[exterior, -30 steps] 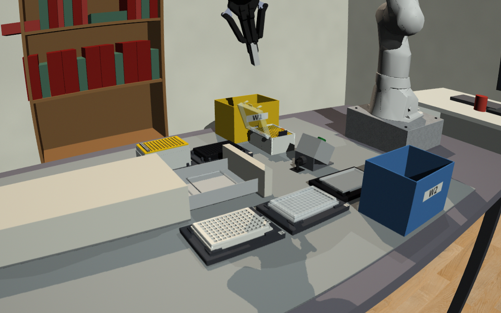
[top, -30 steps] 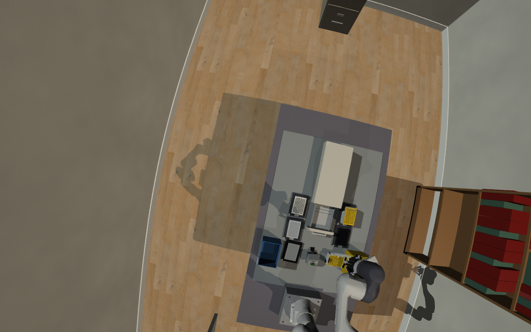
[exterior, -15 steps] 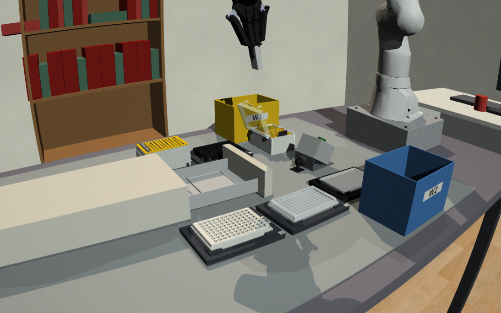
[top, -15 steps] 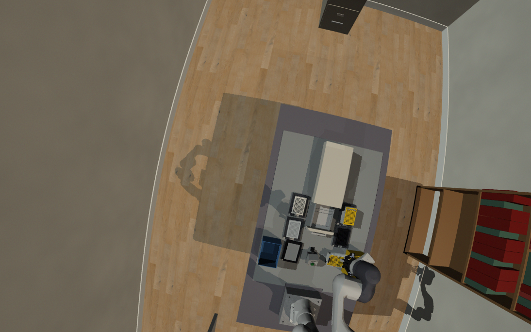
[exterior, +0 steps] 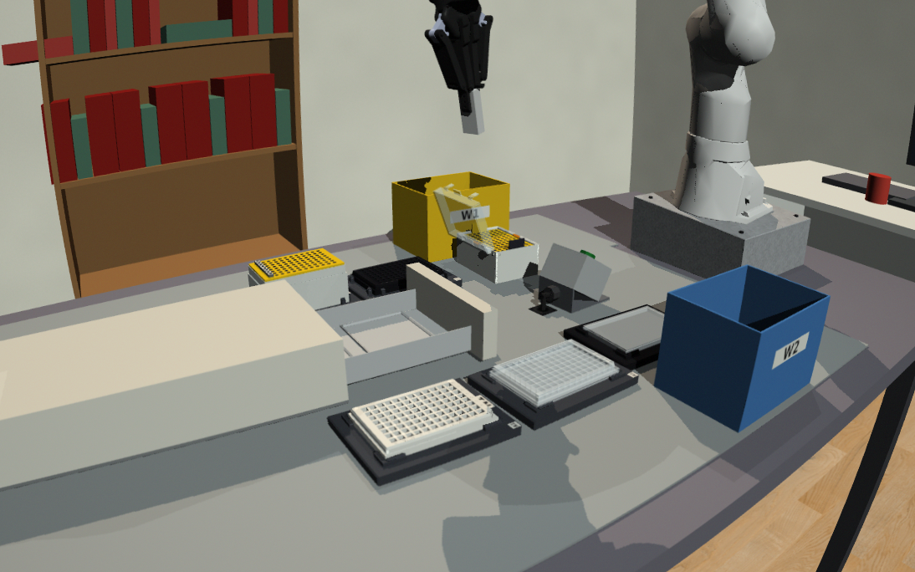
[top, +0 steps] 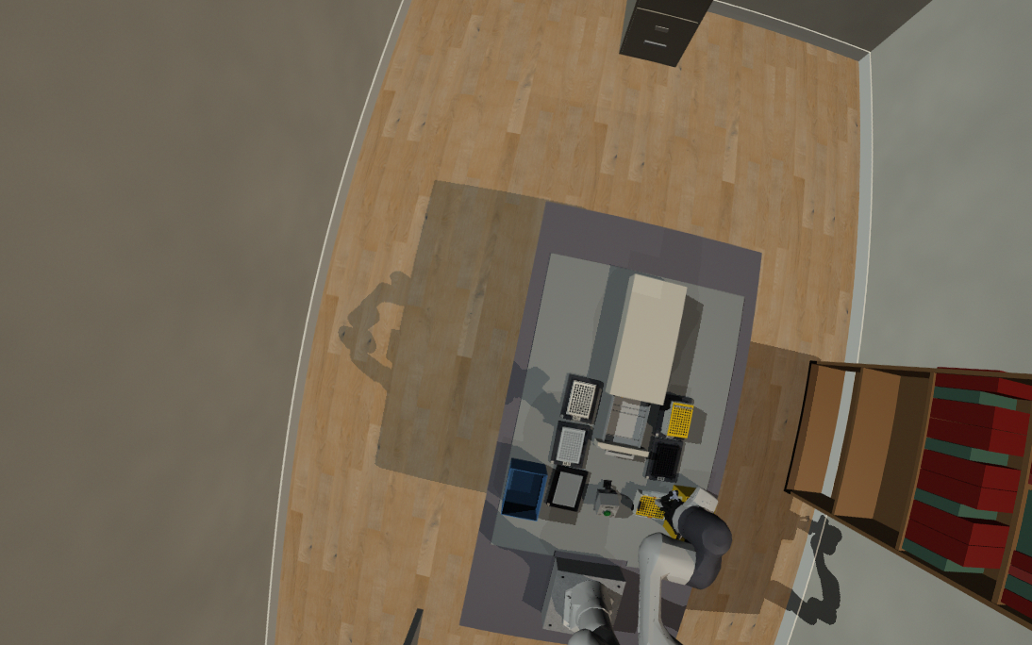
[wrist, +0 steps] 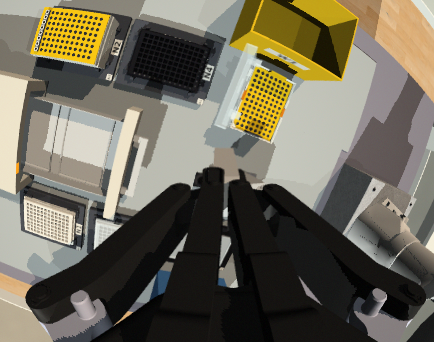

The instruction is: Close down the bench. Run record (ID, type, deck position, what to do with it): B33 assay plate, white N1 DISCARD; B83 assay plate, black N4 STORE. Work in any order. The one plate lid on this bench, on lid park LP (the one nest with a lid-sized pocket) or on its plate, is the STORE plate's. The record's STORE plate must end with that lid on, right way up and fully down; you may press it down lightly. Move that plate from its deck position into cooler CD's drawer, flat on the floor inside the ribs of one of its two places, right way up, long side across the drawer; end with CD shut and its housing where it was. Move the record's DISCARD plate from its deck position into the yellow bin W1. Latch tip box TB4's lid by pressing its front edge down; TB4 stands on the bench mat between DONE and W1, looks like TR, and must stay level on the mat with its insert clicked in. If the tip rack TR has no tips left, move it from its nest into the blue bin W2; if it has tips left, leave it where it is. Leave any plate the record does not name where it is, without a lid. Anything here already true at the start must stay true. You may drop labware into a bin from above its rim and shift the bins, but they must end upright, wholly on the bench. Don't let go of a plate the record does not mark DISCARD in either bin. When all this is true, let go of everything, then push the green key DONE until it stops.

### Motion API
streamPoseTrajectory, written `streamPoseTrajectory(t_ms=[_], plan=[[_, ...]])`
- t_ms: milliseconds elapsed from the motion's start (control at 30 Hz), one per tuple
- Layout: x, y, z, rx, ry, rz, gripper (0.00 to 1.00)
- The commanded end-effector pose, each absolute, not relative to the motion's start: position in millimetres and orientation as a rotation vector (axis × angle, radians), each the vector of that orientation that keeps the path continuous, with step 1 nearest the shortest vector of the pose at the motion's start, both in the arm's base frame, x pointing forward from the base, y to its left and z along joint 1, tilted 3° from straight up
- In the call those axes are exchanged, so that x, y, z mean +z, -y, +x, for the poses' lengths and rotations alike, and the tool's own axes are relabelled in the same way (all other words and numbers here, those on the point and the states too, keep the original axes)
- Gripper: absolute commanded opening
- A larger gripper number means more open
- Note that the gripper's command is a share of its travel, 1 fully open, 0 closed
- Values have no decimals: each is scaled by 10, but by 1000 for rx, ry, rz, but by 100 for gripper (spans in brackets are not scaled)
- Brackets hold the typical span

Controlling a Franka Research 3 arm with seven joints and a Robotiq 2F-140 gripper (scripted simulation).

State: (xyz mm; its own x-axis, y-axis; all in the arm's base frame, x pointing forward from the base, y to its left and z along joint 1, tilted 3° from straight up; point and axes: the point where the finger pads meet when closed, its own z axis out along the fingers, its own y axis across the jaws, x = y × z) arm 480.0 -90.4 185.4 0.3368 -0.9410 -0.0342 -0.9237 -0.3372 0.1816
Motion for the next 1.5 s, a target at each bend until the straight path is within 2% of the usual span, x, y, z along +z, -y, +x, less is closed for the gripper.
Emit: streamPoseTrajectory(t_ms=[0, 1467], plan=[[1848, 818, 4867, -188, 1520, 2628, 0], [1697, 196, 4967, -53, 400, 3143, 0]])
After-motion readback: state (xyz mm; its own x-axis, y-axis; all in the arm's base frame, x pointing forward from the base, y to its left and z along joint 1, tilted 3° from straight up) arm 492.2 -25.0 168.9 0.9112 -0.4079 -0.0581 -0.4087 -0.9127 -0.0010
